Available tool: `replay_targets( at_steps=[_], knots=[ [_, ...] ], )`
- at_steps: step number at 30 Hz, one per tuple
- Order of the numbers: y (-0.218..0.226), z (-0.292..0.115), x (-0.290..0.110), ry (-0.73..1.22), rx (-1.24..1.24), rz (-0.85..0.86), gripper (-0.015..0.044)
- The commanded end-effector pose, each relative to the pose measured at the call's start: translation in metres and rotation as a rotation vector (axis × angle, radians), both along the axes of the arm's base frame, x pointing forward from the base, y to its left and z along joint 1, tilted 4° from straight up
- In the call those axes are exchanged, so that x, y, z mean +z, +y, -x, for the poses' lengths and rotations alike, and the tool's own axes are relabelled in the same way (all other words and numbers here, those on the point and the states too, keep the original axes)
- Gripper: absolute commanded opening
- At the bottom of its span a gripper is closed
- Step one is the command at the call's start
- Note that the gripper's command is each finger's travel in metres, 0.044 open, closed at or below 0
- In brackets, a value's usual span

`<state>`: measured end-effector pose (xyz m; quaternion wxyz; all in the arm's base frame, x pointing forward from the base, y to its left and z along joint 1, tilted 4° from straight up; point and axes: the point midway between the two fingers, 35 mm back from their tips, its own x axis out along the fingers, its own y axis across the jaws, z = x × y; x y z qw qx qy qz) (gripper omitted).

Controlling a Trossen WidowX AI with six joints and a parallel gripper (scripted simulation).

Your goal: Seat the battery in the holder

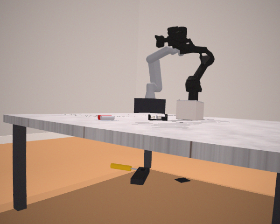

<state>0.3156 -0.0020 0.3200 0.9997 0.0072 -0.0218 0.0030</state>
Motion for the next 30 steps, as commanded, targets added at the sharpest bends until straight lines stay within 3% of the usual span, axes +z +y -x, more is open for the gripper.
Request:
replay_targets(
  at_steps=[1, 4, 7, 13, 19, 22, 30],
  knots=[
    [-0.001, -0.001, -0.002, 0.008, -0.001, -0.001, 0.0374],
    [-0.01, -0.011, -0.033, 0.127, -0.025, -0.024, 0.0295],
    [-0.03, -0.021, -0.101, 0.379, -0.083, -0.091, 0.0228],
    [-0.063, -0.001, -0.229, 0.883, -0.271, -0.297, 0.0228],
    [-0.078, 0.069, -0.325, 1.372, -0.514, -0.502, 0.0228],
    [-0.078, 0.103, -0.35, 1.555, -0.616, -0.571, 0.0228],
    [-0.078, 0.105, -0.352, 1.568, -0.623, -0.576, 0.0228]
  ],
)
